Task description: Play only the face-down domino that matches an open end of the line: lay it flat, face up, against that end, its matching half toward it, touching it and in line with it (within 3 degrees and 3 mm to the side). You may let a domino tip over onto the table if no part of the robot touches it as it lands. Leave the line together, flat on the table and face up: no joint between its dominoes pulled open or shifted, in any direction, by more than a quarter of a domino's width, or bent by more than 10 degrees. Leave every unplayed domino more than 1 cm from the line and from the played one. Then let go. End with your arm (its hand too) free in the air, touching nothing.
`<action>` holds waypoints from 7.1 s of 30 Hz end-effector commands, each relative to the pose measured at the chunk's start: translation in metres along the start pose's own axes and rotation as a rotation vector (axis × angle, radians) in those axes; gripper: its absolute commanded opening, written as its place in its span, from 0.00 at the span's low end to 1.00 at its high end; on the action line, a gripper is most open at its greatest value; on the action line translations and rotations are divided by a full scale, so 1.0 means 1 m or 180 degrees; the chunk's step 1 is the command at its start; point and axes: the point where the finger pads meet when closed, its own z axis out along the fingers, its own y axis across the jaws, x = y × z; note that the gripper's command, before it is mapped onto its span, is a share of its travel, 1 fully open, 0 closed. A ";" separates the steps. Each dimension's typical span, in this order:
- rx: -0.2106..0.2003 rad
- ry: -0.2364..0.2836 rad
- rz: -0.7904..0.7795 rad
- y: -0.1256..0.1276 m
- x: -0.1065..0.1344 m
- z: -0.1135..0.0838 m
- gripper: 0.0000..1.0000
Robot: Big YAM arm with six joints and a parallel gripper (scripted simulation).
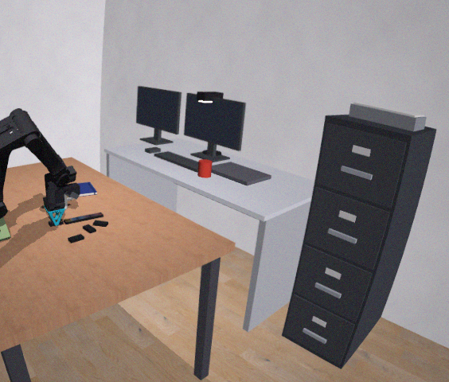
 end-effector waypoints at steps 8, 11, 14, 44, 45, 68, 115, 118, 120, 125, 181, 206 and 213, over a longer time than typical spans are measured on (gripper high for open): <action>-0.0011 -0.0045 -0.0029 -0.002 -0.021 0.005 0.22; -0.0011 -0.0045 -0.0029 -0.002 -0.021 0.005 0.22; 0.0001 -0.0016 -0.0047 -0.001 -0.010 0.004 0.22; -0.0005 -0.0040 0.0057 -0.002 -0.025 0.004 0.22; -0.0005 -0.0040 0.0057 -0.002 -0.025 0.004 0.22; -0.0003 -0.0029 0.0029 -0.002 -0.018 0.003 0.22; -0.0002 -0.0018 0.0021 -0.001 -0.013 0.003 0.22; -0.0004 -0.0028 0.0038 -0.001 -0.017 0.003 0.22; -0.0005 -0.0035 0.0049 -0.002 -0.019 0.003 0.22; -0.0007 -0.0045 0.0067 -0.002 -0.023 0.002 0.22; -0.0008 -0.0045 0.0080 -0.003 -0.025 0.001 0.22; -0.0006 -0.0038 0.0074 -0.002 -0.024 0.001 0.22; -0.0008 -0.0045 0.0089 -0.003 -0.027 0.000 0.22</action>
